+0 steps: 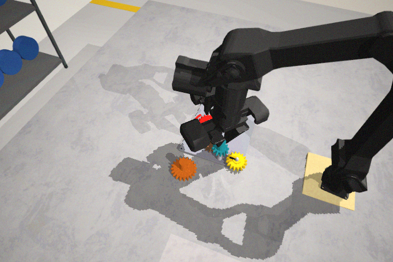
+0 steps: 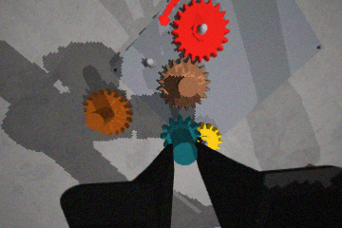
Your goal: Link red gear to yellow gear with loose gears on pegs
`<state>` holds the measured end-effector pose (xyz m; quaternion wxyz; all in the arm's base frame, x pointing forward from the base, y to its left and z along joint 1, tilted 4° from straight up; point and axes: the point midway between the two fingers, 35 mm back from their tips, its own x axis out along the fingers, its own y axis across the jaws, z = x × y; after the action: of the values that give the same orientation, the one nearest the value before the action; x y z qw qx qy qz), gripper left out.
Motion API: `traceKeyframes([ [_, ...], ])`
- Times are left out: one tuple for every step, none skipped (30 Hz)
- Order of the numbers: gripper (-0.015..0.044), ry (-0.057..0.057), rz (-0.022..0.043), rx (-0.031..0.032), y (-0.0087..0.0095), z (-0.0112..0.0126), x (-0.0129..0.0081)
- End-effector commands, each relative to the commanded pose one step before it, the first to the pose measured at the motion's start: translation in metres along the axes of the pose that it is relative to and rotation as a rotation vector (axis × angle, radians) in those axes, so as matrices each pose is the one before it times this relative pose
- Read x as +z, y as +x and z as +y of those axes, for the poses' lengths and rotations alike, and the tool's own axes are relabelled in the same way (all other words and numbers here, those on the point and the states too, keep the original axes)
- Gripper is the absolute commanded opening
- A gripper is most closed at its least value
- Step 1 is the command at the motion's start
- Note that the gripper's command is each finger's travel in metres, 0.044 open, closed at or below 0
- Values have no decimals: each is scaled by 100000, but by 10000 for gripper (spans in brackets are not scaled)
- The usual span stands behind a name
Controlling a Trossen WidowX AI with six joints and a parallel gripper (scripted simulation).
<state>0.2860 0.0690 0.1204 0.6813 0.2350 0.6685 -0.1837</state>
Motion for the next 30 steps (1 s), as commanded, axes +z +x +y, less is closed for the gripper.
traceKeyframes([
  [0, -4143, 697, -295, 687, -129, -128],
  [0, -77, 0, 0, 151, -4, 11],
  [0, 275, 0, 0, 139, 0, 10],
  [0, 544, 0, 0, 125, 3, 9],
  [0, 800, 0, 1, 122, 5, 8],
  [0, 1095, 0, 1, 127, 8, 7],
  [0, 1230, 0, 1, 117, 9, 5],
  [0, 1427, 0, 1, 117, 10, 3],
  [0, 1683, 1, 1, 124, 11, 1],
  [0, 1983, 1, 1, 134, 12, -2],
  [0, 2287, 1, 1, 144, 11, -5],
  [0, 2530, 2, 1, 151, 10, -7],
  [0, 2680, 2, 0, 155, 8, -9],
  [0, 2754, 2, 0, 156, 5, -10],
  [0, 2771, 2, 0, 156, 2, -10],
  [0, 2743, 2, 0, 156, -1, -9],
  [0, 2674, 2, -1, 155, -4, -8],
  [0, 2565, 1, -1, 155, -6, -5],
  [0, 2416, 1, -1, 155, -8, -2],
  [0, 2230, 1, -1, 154, -8, 1],
  [0, 2021, 1, -1, 150, -8, 3],
  [0, 2106, -1, -1, -68, -9, 6],
  [0, 2383, -1, -1, -64, -9, 12],
  [0, 2514, -2, -1, -52, -6, 20],
  [0, 1640, -2, 0, -15, 3, 23],
  [0, 80, -1, 1, 28, 14, 19],
  [0, -346, 0, 0, 8, 5, 2],
  [0, -608, 0, 1, 6, 7, 1],
  [0, -1048, 0, 1, 9, 9, -1],
  [0, -1220, 0, 1, 11, 9, -3],
])
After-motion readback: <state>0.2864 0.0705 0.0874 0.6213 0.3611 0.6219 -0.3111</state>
